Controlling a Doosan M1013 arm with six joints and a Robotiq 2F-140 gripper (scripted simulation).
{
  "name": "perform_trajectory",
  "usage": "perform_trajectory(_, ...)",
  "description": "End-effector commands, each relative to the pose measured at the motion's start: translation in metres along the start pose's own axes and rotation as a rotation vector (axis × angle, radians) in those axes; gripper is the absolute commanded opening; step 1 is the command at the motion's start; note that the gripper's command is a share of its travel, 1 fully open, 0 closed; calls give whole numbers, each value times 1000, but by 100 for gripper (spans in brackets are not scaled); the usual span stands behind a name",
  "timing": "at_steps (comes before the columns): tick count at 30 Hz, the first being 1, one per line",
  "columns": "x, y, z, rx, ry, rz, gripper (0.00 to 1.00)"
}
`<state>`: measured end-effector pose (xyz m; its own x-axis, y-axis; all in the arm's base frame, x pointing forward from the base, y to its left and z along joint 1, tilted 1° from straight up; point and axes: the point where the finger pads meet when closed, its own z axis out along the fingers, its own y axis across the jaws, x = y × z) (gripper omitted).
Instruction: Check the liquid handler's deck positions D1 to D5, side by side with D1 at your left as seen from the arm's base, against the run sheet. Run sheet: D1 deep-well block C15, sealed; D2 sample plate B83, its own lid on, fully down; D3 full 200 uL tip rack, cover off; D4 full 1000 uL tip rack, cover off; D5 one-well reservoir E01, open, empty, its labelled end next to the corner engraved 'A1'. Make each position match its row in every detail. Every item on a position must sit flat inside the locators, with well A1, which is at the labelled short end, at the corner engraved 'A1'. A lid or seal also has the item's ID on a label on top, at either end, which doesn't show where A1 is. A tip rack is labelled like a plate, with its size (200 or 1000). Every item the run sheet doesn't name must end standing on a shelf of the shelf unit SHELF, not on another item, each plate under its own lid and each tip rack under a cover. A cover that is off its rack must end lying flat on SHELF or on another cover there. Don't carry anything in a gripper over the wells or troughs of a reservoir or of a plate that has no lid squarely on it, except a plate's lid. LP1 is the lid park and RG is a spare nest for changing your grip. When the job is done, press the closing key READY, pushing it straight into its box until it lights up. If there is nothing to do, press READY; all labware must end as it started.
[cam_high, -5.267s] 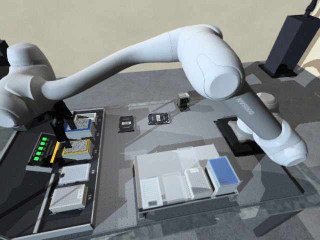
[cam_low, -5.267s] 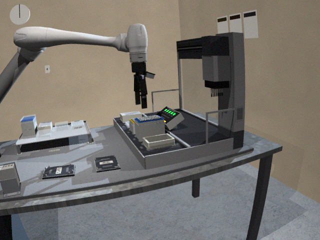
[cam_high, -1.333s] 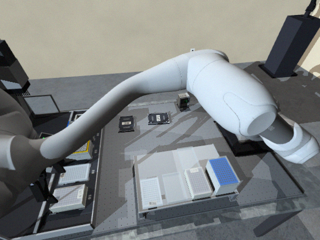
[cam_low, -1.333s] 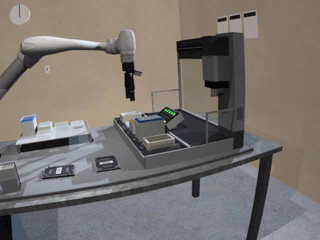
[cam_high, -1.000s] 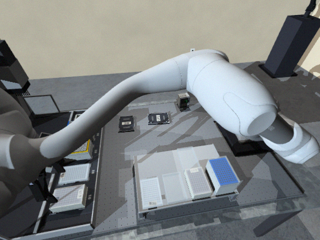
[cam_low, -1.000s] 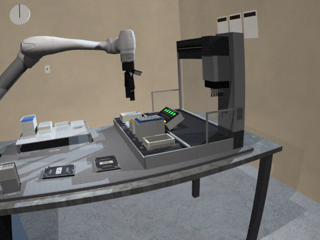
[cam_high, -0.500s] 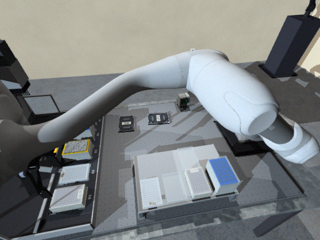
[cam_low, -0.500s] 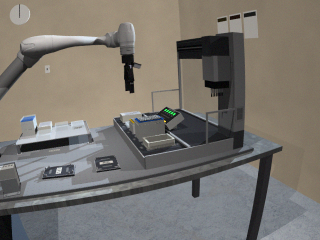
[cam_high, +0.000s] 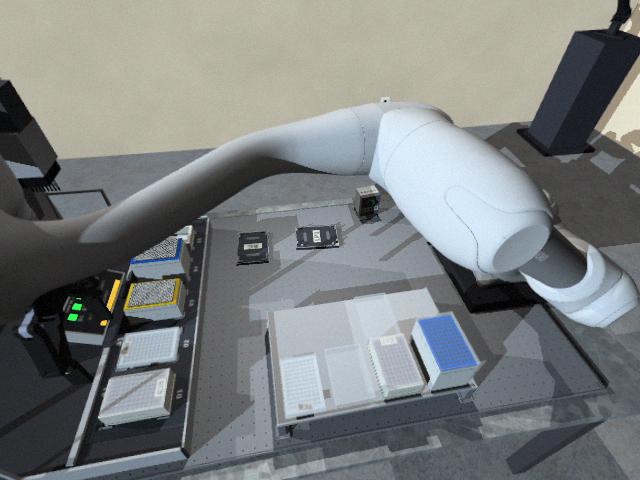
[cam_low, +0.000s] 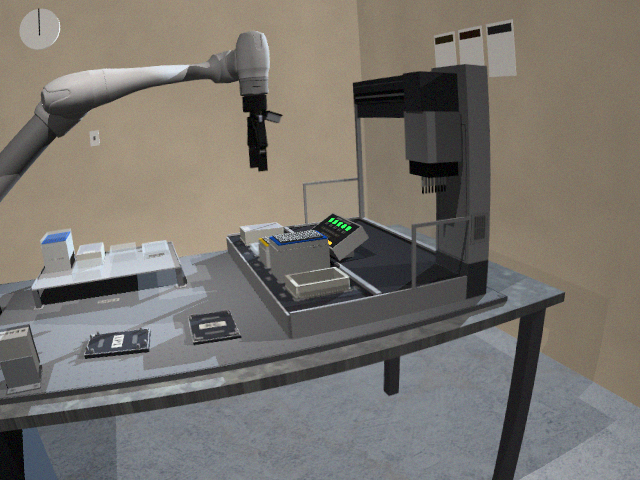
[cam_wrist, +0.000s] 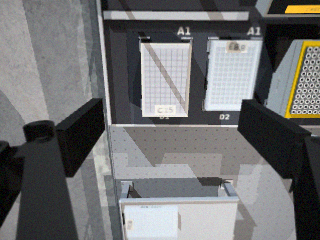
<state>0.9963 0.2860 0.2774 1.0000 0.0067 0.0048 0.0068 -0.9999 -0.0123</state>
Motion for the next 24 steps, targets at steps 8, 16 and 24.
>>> perform_trajectory(8, -5, 8, -15, 1, 1, -19, 79)
perform_trajectory(16, -27, 42, -15, 1, 1, -19, 79)
perform_trajectory(24, -44, 67, -15, 1, 1, -19, 79)
